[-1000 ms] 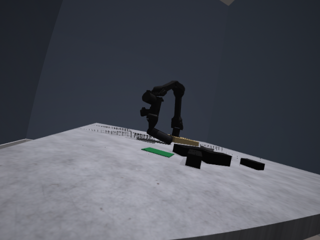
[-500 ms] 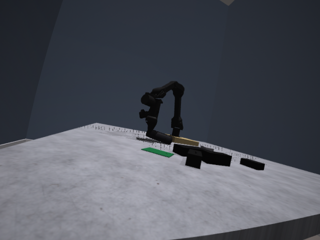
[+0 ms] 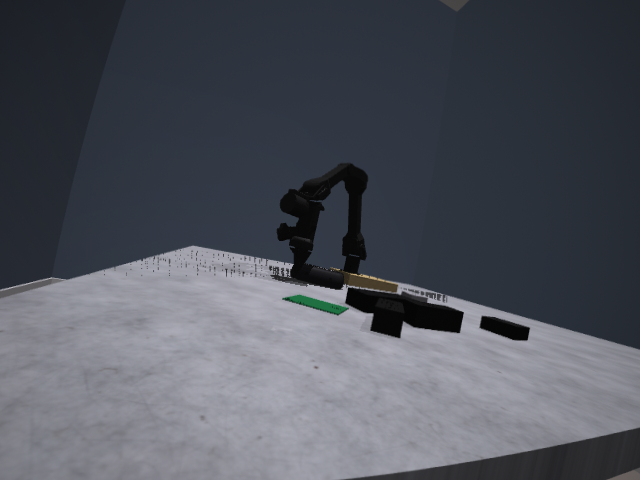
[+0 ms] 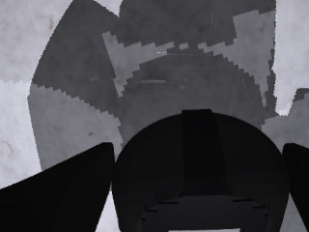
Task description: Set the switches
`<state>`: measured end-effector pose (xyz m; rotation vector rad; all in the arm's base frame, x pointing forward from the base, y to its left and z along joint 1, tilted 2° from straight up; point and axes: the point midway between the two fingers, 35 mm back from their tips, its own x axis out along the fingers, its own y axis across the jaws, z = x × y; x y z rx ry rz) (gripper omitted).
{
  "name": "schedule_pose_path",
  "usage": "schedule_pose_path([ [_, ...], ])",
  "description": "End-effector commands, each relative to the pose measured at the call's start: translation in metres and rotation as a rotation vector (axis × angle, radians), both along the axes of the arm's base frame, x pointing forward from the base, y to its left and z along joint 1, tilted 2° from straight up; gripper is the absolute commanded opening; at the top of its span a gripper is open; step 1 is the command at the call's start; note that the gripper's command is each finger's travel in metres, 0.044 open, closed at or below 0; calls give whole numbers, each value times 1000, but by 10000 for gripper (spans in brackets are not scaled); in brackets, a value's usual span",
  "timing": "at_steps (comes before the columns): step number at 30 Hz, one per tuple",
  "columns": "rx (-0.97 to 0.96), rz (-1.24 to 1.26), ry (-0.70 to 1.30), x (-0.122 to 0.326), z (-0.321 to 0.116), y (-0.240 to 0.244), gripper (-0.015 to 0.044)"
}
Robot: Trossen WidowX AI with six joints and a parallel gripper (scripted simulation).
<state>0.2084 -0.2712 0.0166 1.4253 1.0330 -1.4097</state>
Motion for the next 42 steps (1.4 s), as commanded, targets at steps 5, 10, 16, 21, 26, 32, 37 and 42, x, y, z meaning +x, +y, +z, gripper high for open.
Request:
schedule_pose_path([
  [5,20,9,8,-3,-9,4,338],
  [10,16,7,7,-2,-8,3,338],
  [16,2,-1,2,-1,-6,0,417],
  [21,2,-1,2,-1,-6,0,440],
  [26,3,-1,2,1,-4,2,440],
  [32,7,0,-1,17,35,57,440],
  [37,7,0,-1,17,35,57,440],
  [42,7,0,-1,17,35,57,440],
])
